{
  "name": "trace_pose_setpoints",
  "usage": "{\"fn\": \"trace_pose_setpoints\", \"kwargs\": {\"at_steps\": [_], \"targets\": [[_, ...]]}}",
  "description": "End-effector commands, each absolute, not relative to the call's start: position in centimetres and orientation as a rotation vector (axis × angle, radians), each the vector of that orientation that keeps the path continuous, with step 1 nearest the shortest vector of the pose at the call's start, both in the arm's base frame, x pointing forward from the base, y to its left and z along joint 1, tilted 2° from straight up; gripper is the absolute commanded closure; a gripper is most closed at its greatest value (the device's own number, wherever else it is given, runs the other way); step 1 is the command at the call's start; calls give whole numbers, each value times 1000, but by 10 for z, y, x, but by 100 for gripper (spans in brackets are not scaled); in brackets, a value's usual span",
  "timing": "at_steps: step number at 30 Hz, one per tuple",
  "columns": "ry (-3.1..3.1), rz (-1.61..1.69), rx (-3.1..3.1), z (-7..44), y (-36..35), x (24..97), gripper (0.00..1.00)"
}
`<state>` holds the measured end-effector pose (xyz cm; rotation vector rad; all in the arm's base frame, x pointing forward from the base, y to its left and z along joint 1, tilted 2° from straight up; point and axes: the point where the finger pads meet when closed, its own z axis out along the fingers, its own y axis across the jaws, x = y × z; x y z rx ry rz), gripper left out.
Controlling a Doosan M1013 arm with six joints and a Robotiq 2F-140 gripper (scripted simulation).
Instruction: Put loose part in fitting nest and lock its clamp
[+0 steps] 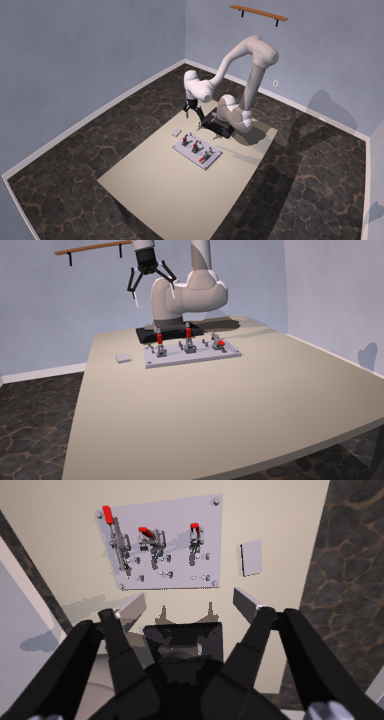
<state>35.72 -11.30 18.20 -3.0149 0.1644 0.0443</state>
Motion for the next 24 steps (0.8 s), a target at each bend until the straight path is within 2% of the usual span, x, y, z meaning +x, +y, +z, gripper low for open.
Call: {"fn": "trace_pose_setpoints", "kwargs": {"at_steps": [1, 24], "targets": [[165, 43, -3139, 179, -121, 380, 0], [163, 36, -3152, 180, -122, 383, 0]]}}
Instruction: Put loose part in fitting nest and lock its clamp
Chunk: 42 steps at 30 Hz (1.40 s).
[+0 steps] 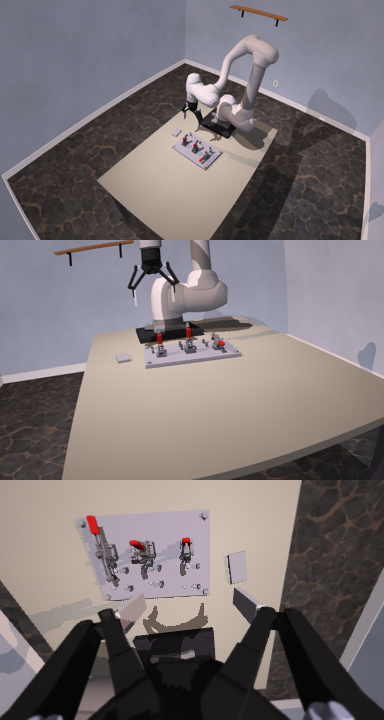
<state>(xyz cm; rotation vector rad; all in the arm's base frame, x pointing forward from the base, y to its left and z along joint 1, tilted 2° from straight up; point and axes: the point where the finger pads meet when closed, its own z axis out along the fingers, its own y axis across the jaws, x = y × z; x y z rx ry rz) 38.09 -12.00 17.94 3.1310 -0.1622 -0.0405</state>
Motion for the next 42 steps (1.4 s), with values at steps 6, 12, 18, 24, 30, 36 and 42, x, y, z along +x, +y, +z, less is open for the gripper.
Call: {"fn": "trace_pose_setpoints", "kwargs": {"at_steps": [6, 12, 18, 24, 30, 36, 42], "targets": [[-161, -35, 3122, 180, -122, 383, 90], [-161, -35, 3122, 180, -122, 383, 90], [-161, -35, 3122, 180, -122, 383, 90], [-161, -35, 3122, 180, -122, 383, 90], [-161, -35, 3122, 180, -122, 383, 90], [-161, -35, 3122, 180, -122, 383, 90], [-161, -35, 3122, 180, -122, 383, 65]]}}
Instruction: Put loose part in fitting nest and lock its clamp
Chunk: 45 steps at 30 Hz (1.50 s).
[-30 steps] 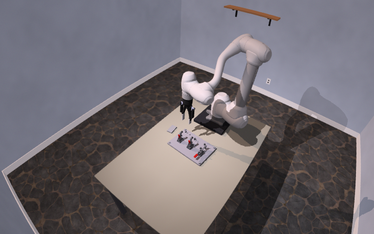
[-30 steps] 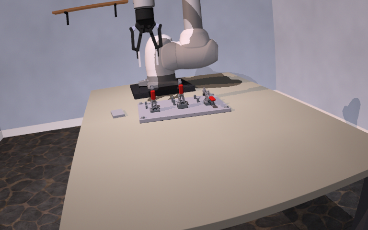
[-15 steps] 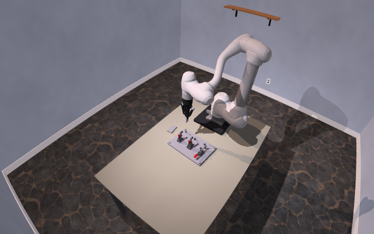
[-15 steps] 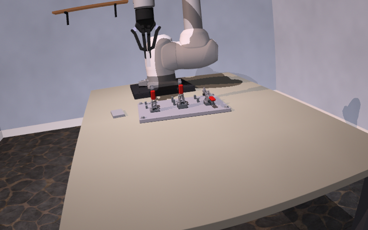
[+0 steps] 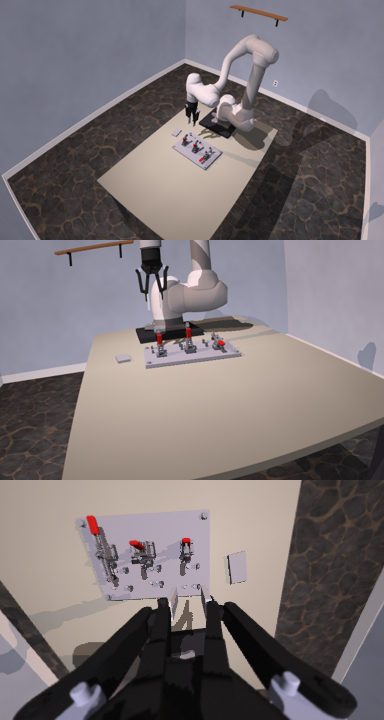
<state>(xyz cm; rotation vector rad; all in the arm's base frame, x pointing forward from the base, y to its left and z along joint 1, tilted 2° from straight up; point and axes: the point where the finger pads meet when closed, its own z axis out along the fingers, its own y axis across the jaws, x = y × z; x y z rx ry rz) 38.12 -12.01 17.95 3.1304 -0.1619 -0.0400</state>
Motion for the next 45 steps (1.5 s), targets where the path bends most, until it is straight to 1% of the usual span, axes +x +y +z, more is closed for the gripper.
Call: {"fn": "trace_pose_setpoints", "kwargs": {"at_steps": [1, 28, 29, 45], "targets": [[-161, -35, 3122, 180, -122, 383, 65], [-161, -35, 3122, 180, -122, 383, 65], [-161, -35, 3122, 180, -122, 383, 38], [-161, -35, 3122, 180, -122, 383, 38]]}}
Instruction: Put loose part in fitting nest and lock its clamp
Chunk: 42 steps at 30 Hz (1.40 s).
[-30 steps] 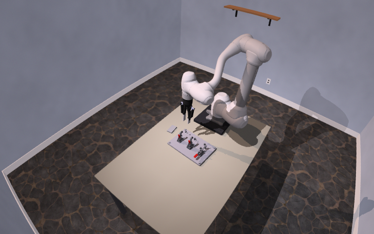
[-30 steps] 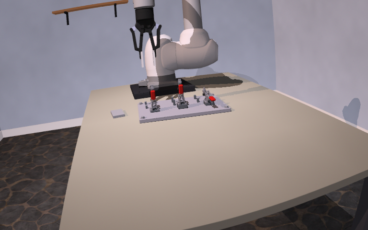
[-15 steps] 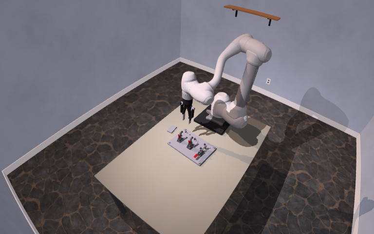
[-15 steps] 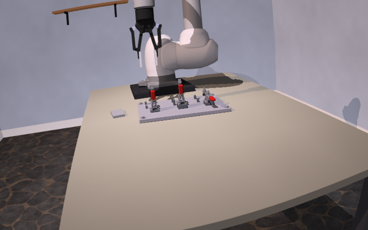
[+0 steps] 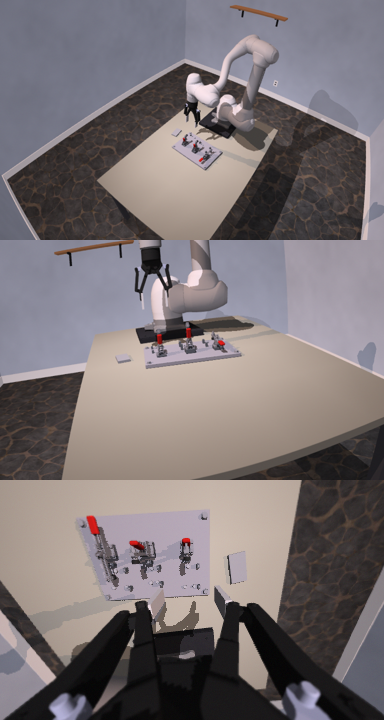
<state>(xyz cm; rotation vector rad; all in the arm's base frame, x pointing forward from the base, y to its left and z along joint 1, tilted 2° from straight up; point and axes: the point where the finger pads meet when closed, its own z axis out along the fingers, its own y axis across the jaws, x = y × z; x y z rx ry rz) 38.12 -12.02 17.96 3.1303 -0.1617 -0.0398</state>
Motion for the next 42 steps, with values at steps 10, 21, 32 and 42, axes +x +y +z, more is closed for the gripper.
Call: {"fn": "trace_pose_setpoints", "kwargs": {"at_steps": [10, 21, 32, 42], "targets": [[-161, -35, 3122, 180, -122, 383, 38], [-161, -36, 3123, 180, -122, 383, 38], [-161, -46, 3129, 179, -122, 383, 38], [-161, -54, 3134, 179, -122, 383, 38]]}}
